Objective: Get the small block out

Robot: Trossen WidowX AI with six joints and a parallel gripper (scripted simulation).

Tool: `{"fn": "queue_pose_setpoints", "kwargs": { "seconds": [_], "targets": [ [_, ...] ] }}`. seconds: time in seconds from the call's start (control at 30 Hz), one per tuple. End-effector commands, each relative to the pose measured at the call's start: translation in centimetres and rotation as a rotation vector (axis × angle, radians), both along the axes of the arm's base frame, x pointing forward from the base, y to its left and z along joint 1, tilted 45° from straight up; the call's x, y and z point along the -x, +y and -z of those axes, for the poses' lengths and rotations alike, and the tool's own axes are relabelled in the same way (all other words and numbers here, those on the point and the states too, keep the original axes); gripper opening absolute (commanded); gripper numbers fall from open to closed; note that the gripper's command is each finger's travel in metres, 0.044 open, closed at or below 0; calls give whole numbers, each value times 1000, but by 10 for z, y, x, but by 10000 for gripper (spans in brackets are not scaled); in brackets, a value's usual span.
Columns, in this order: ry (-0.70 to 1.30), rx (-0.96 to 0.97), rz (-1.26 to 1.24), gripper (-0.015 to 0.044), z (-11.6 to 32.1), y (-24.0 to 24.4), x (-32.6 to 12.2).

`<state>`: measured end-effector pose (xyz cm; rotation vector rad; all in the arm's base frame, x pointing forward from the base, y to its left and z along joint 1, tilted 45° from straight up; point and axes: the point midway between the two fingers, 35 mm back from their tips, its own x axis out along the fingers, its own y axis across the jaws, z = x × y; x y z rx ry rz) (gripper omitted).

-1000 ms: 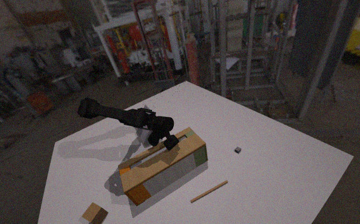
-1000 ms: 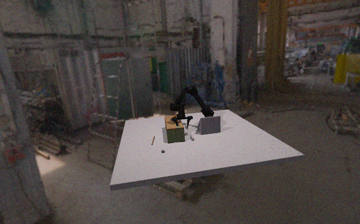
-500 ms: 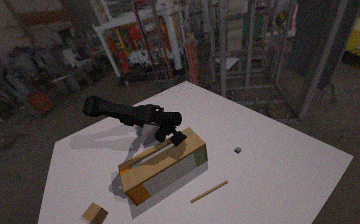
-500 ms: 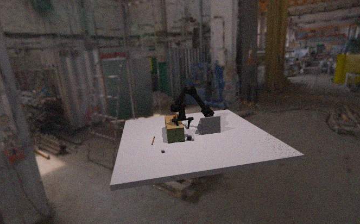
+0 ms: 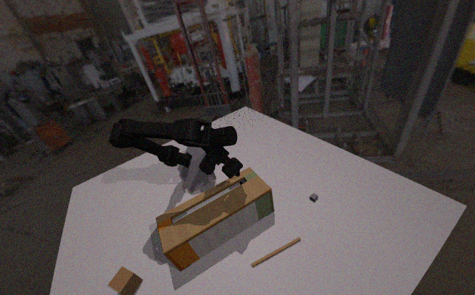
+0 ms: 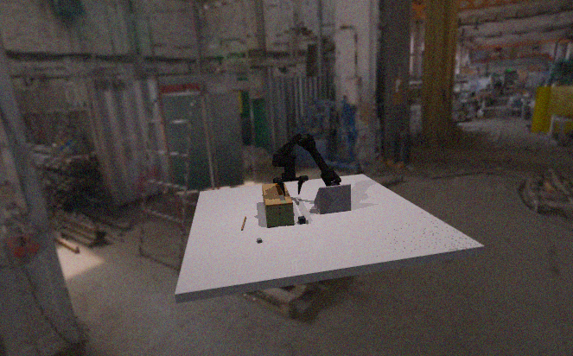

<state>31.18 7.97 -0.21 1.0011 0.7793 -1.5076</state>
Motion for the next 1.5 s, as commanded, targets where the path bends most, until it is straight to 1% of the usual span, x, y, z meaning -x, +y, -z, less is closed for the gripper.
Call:
{"fn": "queue_pose_setpoints", "kwargs": {
  "seconds": [0.0,0.03,0.2,0.33,0.57,0.8,1.17,1.47],
  "targets": [
    [72,29,-183,295,7,15,8],
    [105,35,-255,285,7,15,8],
    [277,66,-610,285,10,19,10],
    [475,101,-983,285,13,23,12],
    [875,163,-1631,285,18,30,15],
    [1332,208,-2223,285,22,38,18],
    [1915,202,-2768,285,27,46,21],
    [2500,98,-3111,285,29,54,24]
  ]
}}
